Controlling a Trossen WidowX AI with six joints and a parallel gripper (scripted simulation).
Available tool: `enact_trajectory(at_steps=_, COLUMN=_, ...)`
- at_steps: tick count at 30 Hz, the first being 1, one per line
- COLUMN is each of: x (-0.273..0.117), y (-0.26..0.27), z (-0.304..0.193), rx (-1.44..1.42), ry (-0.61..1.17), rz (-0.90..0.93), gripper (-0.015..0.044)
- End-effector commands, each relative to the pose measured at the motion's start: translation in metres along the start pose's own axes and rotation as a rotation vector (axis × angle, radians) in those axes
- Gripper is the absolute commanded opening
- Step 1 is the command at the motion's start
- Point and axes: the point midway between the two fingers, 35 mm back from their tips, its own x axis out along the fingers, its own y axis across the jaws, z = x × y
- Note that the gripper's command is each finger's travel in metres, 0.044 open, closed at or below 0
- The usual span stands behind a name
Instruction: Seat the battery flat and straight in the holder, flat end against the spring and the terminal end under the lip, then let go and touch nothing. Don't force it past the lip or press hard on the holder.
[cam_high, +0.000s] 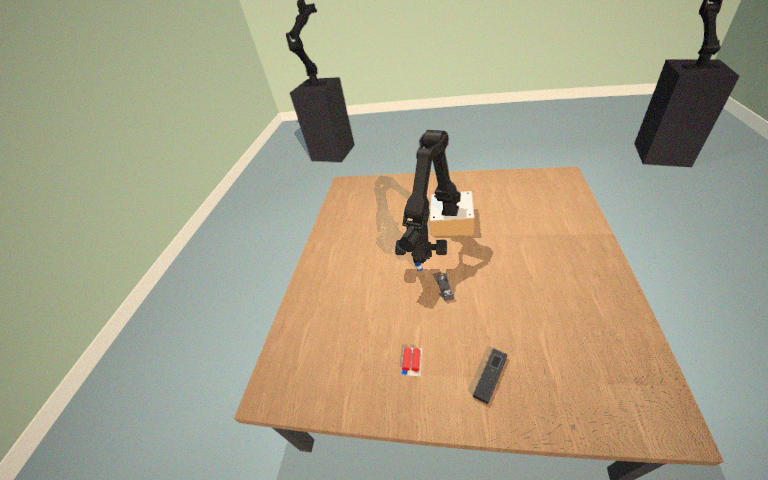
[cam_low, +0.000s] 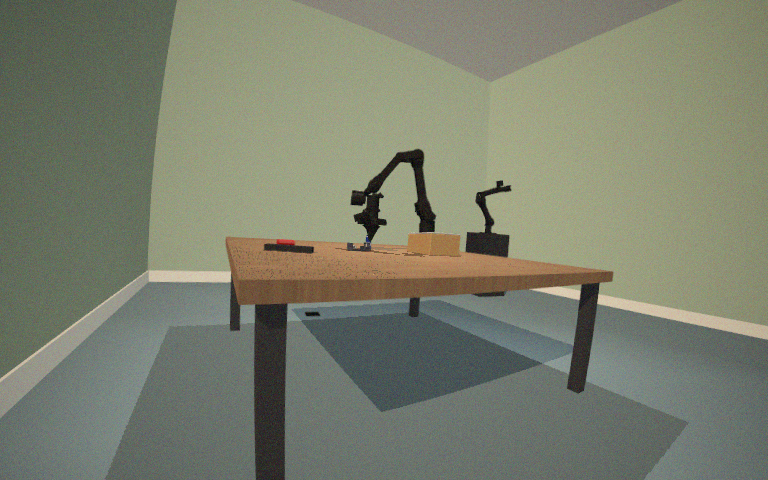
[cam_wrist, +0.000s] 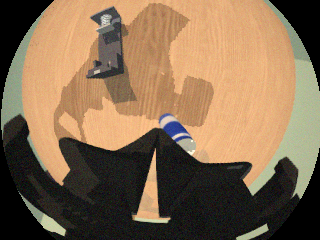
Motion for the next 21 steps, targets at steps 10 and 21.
enact_trajectory(at_steps=10, x=0.001, y=-0.021, z=0.000, rx=-0.003, ry=0.004, rz=-0.002, gripper=0.0000)
enact_trajectory(at_steps=21, x=0.001, y=-0.038, z=-0.002, rx=-0.003, ry=0.004, rz=-0.004, gripper=0.0000)
